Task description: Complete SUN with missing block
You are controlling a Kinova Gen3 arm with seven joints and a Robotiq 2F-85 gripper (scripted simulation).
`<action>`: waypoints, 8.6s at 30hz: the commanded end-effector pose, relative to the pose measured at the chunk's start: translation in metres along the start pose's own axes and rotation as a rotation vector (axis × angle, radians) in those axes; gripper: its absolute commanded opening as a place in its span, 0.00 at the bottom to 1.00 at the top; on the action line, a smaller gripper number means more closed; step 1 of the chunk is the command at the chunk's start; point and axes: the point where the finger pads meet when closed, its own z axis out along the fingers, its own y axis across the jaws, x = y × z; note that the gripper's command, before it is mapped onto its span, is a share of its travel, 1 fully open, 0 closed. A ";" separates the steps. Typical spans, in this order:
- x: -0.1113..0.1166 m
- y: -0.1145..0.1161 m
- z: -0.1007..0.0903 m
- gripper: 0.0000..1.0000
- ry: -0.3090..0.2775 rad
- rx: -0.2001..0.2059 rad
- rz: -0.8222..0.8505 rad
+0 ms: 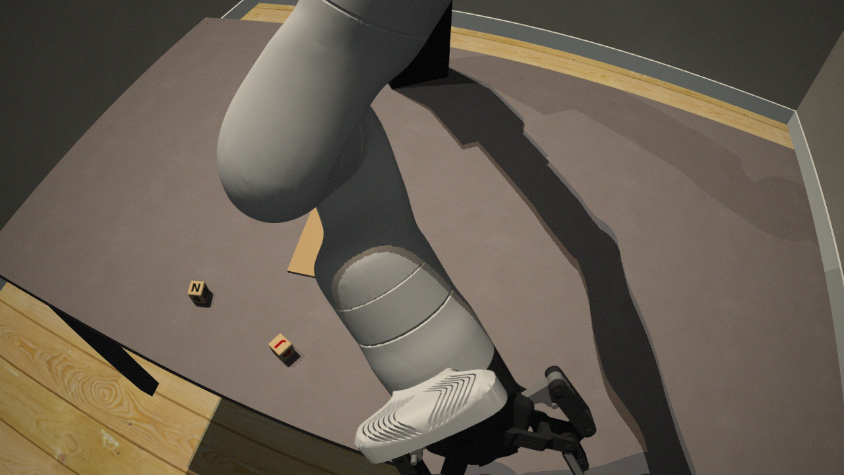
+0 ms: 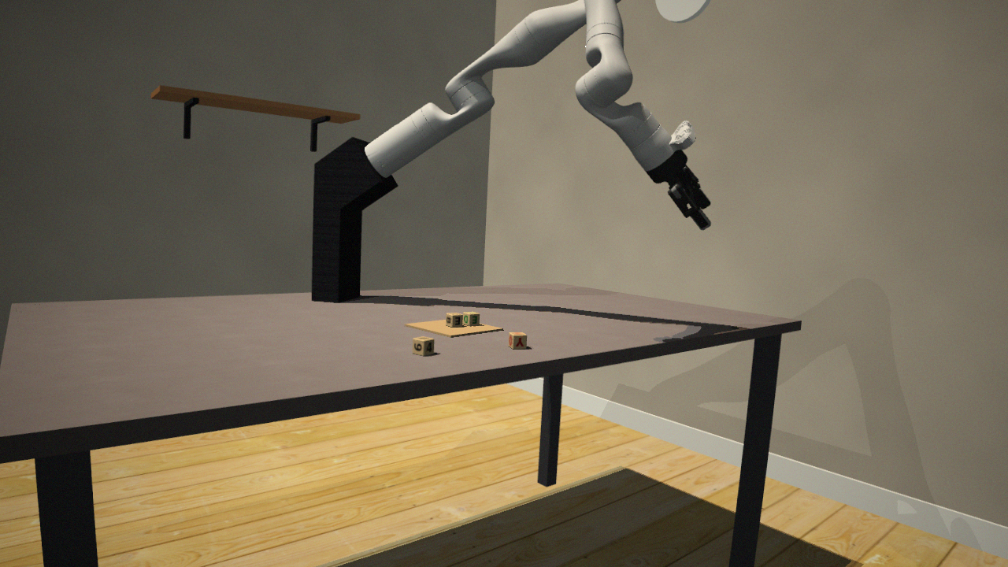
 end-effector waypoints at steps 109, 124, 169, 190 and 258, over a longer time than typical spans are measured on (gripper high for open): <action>-0.447 0.104 -0.239 1.00 -0.663 -0.444 -0.178; -0.447 0.104 -0.239 1.00 -0.663 -0.444 -0.178; -0.459 0.131 -0.264 1.00 -0.661 -0.443 -0.178; -0.459 0.131 -0.264 1.00 -0.661 -0.443 -0.178; -0.305 0.236 -0.202 1.00 -0.661 -0.437 -0.176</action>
